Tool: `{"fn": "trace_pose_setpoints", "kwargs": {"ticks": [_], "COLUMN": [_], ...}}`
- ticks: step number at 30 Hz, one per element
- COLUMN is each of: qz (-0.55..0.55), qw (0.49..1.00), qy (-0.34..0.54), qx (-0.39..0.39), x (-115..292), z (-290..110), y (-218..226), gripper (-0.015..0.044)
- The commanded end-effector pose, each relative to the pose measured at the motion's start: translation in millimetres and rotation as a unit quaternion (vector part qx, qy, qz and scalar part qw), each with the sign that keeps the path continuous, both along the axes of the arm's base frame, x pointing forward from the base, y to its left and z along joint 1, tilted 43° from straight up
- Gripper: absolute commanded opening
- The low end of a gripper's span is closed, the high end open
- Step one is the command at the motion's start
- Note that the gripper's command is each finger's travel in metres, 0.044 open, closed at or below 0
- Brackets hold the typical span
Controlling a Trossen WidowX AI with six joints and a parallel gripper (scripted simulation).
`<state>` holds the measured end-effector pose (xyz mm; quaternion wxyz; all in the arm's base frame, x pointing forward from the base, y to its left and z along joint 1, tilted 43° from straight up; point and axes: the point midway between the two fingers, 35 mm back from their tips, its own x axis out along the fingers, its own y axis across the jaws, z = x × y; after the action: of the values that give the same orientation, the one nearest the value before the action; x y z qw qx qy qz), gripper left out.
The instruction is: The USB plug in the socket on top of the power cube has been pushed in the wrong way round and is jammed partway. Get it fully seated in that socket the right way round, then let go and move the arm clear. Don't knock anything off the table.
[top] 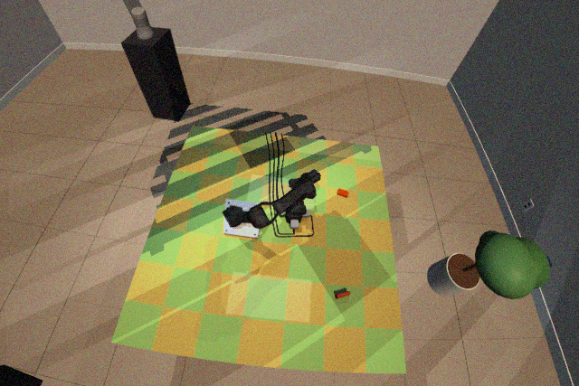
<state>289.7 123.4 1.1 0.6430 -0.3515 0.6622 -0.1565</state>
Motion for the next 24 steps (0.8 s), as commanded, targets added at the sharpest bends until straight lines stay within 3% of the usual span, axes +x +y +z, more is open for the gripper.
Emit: {"fn": "trace_pose_setpoints", "kwargs": {"ticks": [1, 24], "qz": [0.034, 0.253], "qw": [0.999, 0.94], "qy": [0.031, 0.227], "qx": [-0.003, -0.025], "x": [0.2, 0.2], "z": [-0.3, -0.3], "y": [-0.2, -0.2], "gripper": [0.0, 0.0]}}
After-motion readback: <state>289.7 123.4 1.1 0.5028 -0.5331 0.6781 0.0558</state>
